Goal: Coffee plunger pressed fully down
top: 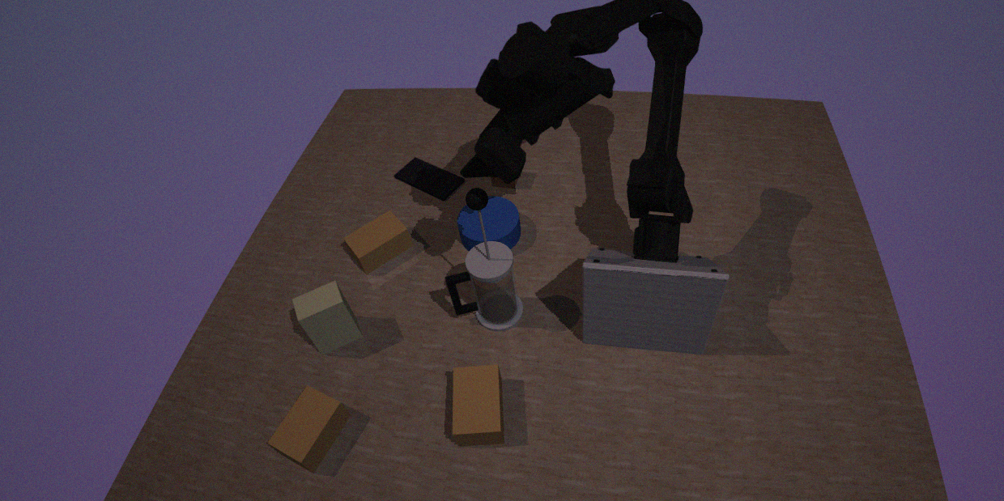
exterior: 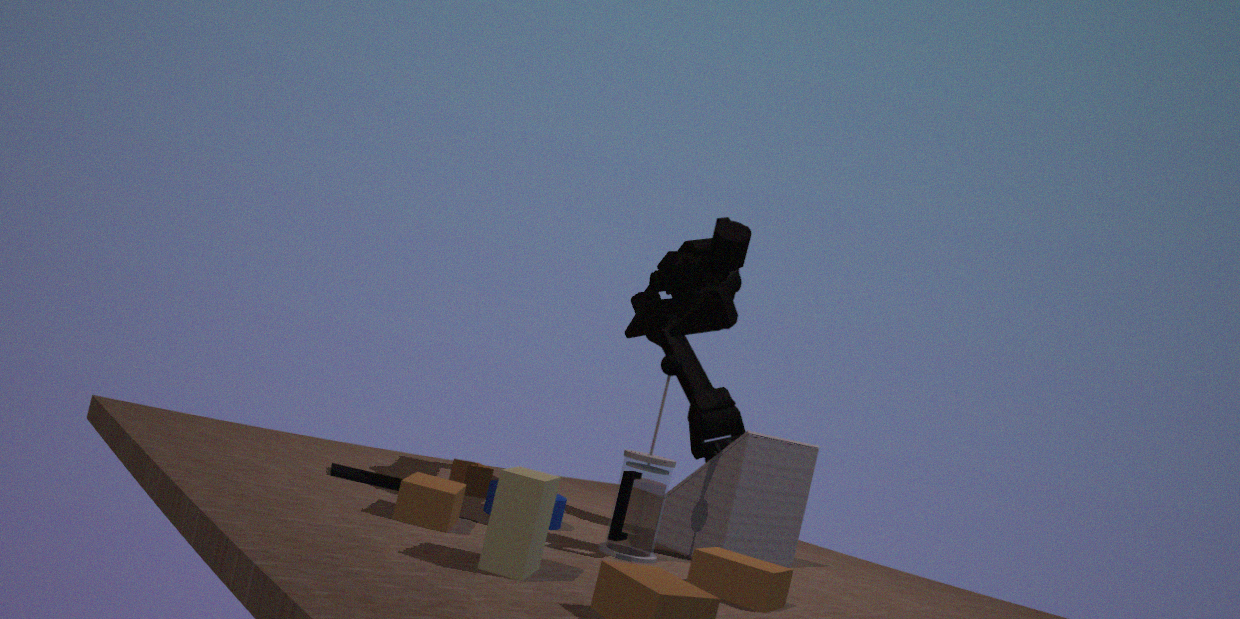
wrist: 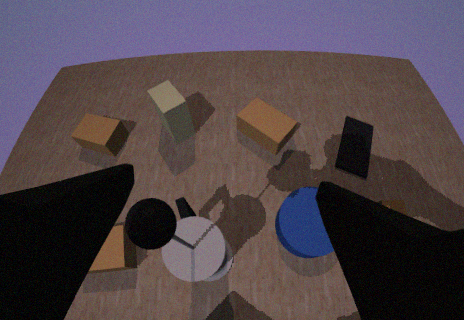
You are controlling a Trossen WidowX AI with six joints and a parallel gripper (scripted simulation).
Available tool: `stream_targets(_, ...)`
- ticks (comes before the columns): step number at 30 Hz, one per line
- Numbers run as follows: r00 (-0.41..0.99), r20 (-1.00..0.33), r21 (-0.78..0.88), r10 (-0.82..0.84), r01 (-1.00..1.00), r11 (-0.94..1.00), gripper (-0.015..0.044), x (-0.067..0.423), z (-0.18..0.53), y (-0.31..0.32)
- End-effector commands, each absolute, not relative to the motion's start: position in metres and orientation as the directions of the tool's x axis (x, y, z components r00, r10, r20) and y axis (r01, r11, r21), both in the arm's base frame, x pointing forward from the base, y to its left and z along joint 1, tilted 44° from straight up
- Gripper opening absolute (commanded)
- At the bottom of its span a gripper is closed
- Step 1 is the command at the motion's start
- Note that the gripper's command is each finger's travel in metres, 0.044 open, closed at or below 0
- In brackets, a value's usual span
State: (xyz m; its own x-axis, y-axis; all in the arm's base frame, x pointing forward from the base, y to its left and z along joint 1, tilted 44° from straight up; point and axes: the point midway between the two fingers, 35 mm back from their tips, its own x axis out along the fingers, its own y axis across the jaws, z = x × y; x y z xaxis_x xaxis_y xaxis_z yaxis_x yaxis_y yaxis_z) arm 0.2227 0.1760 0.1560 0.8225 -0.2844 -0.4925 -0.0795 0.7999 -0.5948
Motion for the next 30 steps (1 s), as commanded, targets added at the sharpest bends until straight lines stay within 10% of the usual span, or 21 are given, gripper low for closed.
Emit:
stream_targets(1, 0.867, -0.472, -0.655, -0.161, -0.222, 0.722, 0.044, 0.186, 0.157, 0.215)
stream_targets(30, 0.877, -0.467, -0.677, -0.115, -0.271, 0.684, 0.044, 0.19, 0.106, 0.185)
